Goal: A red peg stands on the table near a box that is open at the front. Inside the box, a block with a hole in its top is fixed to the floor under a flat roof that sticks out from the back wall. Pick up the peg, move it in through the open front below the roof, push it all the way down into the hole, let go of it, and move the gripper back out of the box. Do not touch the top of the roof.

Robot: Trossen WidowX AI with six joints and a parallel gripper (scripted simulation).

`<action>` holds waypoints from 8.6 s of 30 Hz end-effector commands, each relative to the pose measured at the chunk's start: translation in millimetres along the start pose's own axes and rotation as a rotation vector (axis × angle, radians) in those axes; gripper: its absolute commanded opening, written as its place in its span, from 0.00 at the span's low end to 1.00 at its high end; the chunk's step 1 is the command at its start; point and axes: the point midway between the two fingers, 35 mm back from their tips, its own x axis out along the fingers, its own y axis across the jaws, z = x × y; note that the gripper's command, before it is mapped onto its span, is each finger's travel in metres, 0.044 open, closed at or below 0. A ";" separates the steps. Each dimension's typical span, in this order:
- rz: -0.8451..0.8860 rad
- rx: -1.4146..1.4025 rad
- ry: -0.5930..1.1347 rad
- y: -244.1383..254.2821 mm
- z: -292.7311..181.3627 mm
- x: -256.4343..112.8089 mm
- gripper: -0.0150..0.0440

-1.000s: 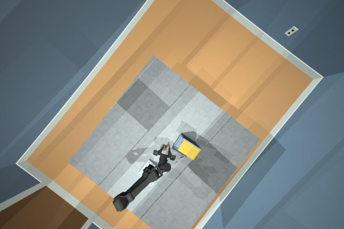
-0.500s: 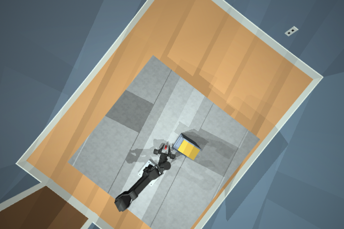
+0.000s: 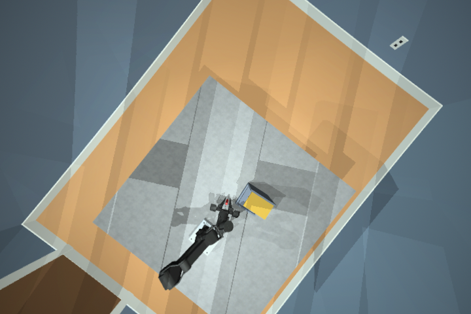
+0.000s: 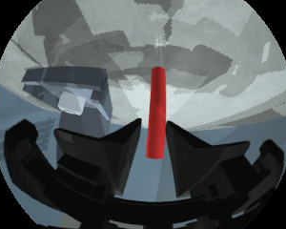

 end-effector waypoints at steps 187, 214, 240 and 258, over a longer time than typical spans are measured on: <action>0.186 0.129 0.003 161.2 -78.2 13.6 0.25; 0.187 0.129 0.004 168.5 -83.8 20.4 0.25; 0.186 0.129 0.004 168.3 -66.8 32.9 0.25; 0.186 0.129 0.004 168.4 -56.1 41.4 0.25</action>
